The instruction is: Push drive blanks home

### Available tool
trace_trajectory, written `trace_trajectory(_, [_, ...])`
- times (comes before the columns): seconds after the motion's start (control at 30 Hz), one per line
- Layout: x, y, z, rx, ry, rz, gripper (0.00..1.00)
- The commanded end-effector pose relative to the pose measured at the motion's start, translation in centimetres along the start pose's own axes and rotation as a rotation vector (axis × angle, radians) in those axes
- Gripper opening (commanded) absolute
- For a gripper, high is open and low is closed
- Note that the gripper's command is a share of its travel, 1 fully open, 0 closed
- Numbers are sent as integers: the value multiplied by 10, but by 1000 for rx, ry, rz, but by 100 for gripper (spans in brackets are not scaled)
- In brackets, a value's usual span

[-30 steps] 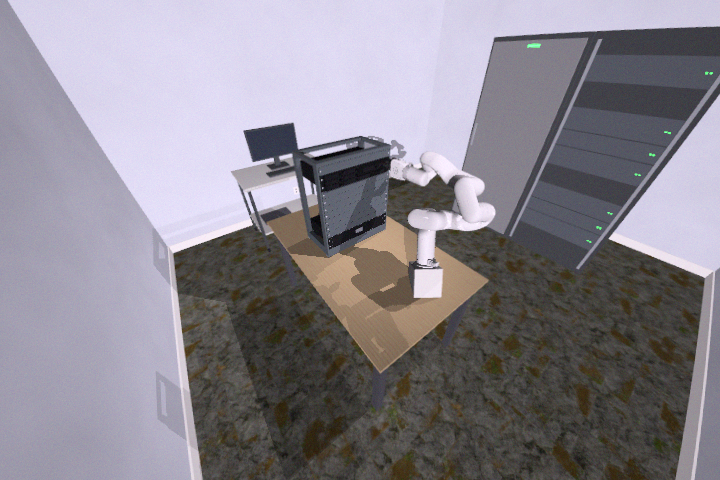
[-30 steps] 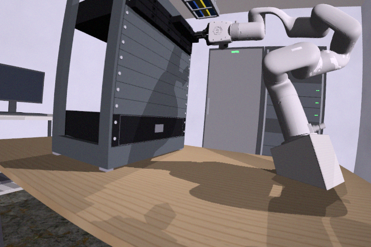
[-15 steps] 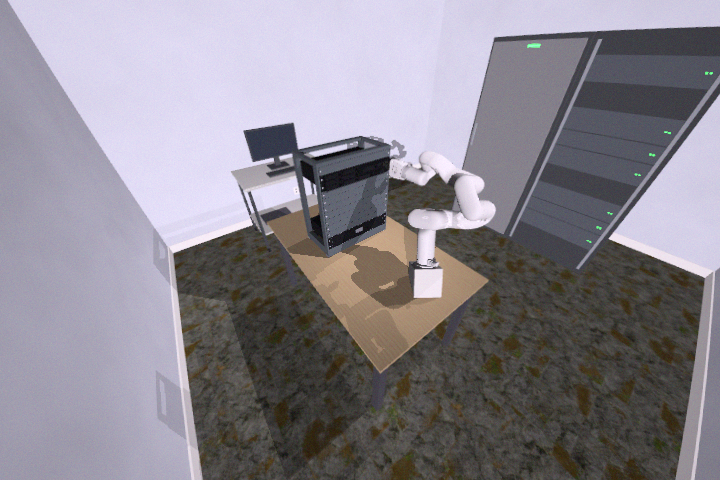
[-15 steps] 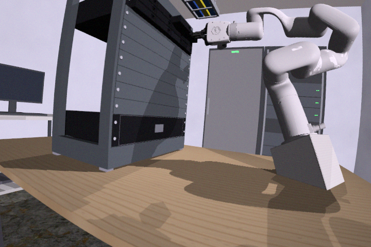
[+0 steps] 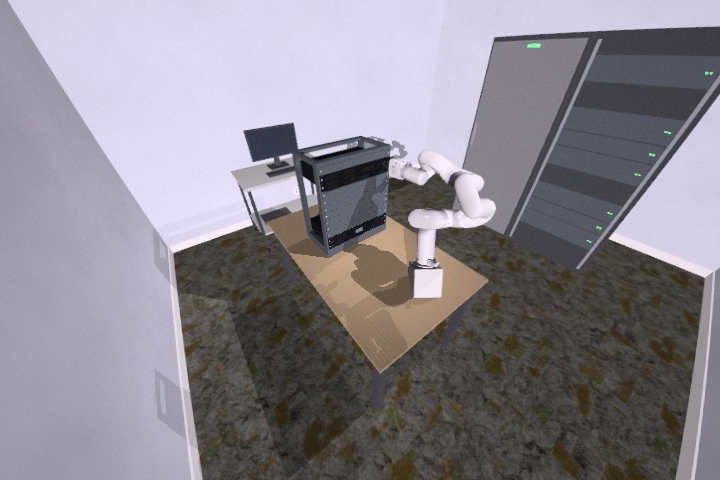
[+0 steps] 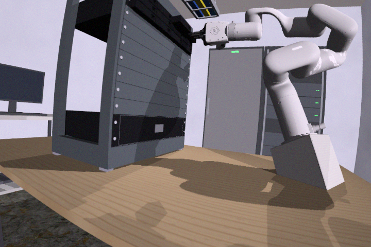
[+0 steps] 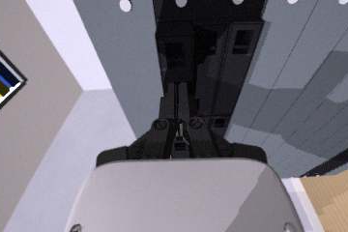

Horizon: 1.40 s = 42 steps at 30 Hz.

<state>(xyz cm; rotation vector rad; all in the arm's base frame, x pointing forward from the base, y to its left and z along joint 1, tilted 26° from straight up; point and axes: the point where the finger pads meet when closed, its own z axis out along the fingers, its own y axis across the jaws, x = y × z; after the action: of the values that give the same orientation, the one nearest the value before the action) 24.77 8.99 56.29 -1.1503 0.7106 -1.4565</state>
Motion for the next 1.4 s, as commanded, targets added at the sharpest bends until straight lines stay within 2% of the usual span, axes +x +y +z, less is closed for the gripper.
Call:
trace_trajectory(0.0, [1,-2,5,3,1,0,0])
trace_trajectory(1.37, [1,-2,14,3,1,0,0])
